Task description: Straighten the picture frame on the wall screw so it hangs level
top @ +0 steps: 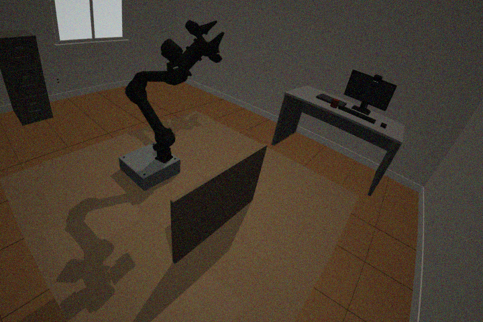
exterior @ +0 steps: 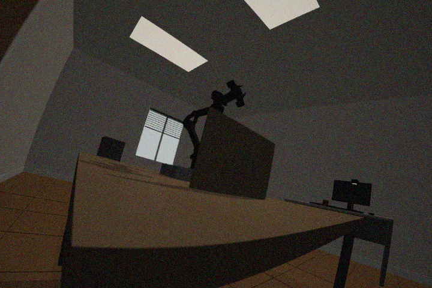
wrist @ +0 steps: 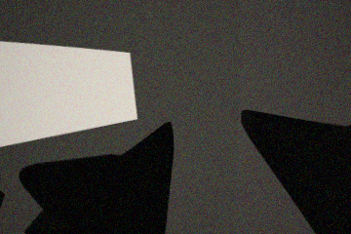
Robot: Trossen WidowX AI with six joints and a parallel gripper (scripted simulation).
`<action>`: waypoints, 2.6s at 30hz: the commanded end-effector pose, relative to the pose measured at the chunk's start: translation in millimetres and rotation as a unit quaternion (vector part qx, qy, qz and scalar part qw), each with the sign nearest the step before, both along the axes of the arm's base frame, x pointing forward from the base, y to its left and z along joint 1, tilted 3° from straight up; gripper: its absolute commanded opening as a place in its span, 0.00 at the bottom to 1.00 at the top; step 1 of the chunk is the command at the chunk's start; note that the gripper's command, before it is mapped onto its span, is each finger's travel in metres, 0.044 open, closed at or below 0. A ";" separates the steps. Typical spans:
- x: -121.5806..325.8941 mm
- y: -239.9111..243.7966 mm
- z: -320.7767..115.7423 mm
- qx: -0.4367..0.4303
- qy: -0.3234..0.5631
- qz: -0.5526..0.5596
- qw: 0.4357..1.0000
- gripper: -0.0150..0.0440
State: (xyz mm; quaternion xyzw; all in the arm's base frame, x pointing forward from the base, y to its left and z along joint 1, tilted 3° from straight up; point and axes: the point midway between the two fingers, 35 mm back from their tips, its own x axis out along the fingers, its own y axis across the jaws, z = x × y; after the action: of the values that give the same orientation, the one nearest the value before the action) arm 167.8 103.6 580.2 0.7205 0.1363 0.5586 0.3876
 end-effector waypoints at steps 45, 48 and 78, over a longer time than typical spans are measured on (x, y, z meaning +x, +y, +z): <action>-11.2 -206.2 -406.6 -0.088 0.384 -0.521 0.758 0.69; -11.2 -206.2 -406.6 -0.088 0.384 -0.521 0.758 0.69; -11.2 -206.2 -406.6 -0.088 0.384 -0.521 0.758 0.69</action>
State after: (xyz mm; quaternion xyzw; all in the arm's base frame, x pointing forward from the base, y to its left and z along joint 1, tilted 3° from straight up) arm 156.5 -103.2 173.6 0.7978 -0.0760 -0.0682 0.5943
